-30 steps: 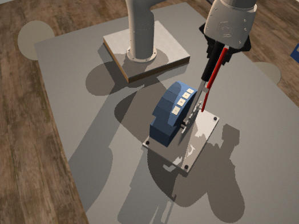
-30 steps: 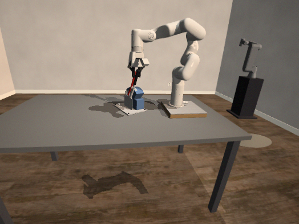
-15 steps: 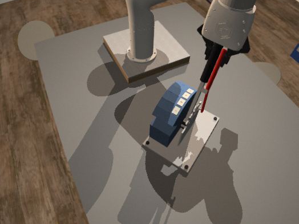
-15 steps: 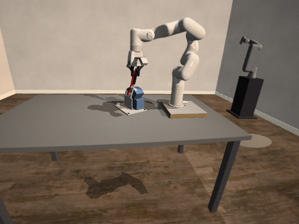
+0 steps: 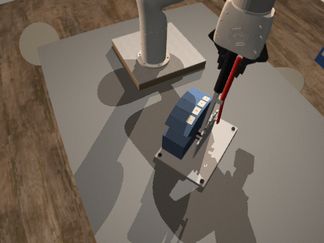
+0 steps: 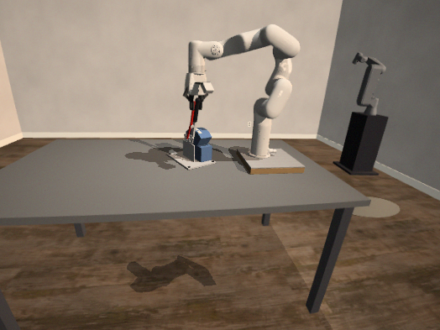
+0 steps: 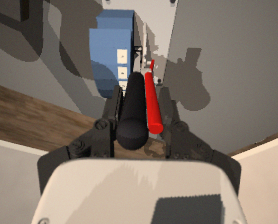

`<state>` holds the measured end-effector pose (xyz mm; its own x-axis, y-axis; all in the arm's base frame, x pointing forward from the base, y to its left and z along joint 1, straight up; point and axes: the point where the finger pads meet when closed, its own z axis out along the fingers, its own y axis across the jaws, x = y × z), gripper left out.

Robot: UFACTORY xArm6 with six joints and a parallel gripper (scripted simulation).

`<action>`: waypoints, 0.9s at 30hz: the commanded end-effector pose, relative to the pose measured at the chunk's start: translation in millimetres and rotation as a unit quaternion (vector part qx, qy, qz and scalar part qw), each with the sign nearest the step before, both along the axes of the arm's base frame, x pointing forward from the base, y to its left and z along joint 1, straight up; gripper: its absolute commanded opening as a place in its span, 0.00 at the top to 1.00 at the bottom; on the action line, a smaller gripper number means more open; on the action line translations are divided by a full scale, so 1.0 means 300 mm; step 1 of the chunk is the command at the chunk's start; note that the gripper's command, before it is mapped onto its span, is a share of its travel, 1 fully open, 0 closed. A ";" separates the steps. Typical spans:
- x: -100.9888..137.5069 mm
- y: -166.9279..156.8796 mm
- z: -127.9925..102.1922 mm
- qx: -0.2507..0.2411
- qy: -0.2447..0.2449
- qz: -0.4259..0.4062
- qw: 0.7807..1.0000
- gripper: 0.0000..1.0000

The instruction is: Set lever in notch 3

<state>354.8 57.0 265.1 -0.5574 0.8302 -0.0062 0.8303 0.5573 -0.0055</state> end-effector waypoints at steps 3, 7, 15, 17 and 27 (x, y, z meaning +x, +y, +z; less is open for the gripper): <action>0.026 -0.034 0.016 0.000 -0.002 0.000 1.000 1.00; 0.036 -0.050 0.019 0.000 -0.002 0.000 1.000 1.00; 0.044 -0.061 0.021 0.000 -0.002 0.000 1.000 1.00; 0.045 -0.063 0.021 0.000 -0.002 0.000 1.000 1.00; 0.045 -0.063 0.021 0.000 -0.002 0.000 1.000 1.00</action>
<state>367.3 38.4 269.5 -0.5574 0.8302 -0.0056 0.8302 0.5574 -0.0055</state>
